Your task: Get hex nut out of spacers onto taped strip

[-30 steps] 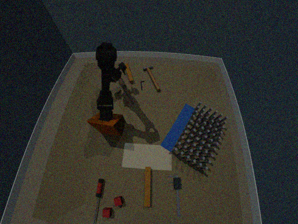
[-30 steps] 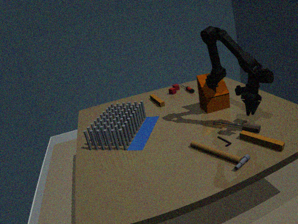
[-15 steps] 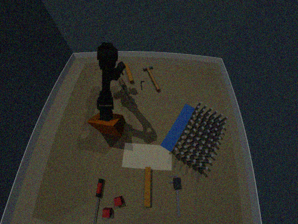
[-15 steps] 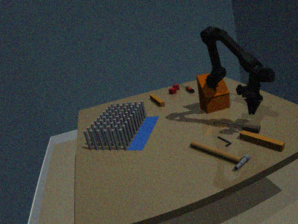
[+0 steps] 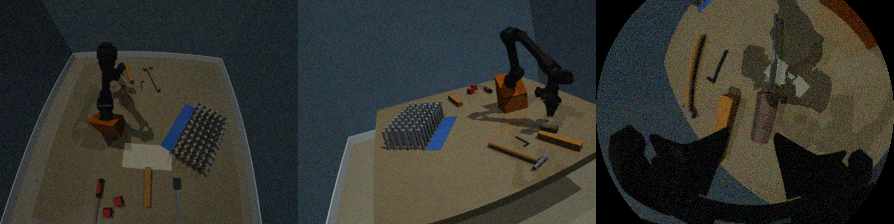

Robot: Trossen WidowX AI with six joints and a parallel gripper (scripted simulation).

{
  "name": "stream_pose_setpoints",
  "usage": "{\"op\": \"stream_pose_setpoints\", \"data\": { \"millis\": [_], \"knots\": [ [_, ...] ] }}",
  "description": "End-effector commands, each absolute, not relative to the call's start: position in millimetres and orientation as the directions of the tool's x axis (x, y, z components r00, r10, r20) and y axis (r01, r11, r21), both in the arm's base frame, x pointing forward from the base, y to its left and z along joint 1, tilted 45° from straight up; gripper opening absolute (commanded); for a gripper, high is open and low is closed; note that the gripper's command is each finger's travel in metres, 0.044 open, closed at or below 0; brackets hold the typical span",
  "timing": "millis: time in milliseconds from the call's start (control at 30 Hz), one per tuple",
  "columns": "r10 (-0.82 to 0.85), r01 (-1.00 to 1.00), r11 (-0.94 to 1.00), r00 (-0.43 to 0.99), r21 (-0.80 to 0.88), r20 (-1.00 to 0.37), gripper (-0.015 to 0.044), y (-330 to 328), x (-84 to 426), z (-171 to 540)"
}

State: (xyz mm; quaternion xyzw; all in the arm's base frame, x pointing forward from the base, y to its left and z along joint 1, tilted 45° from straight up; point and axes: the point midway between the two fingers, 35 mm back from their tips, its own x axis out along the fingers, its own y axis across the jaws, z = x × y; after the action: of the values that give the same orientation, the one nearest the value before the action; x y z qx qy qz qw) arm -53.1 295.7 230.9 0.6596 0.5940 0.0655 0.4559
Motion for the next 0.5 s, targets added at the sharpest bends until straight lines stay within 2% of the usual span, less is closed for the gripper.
{"op": "stream_pose_setpoints", "data": {
  "millis": [0,467],
  "knots": [
    [0.842,0.722,0.127,0.284,0.680,-0.458,0.0280,300.9,-54.1,224.8],
    [0.842,0.722,0.127,0.284,0.680,-0.458,0.0280,317.3,-55.0,209.3]
  ]
}}
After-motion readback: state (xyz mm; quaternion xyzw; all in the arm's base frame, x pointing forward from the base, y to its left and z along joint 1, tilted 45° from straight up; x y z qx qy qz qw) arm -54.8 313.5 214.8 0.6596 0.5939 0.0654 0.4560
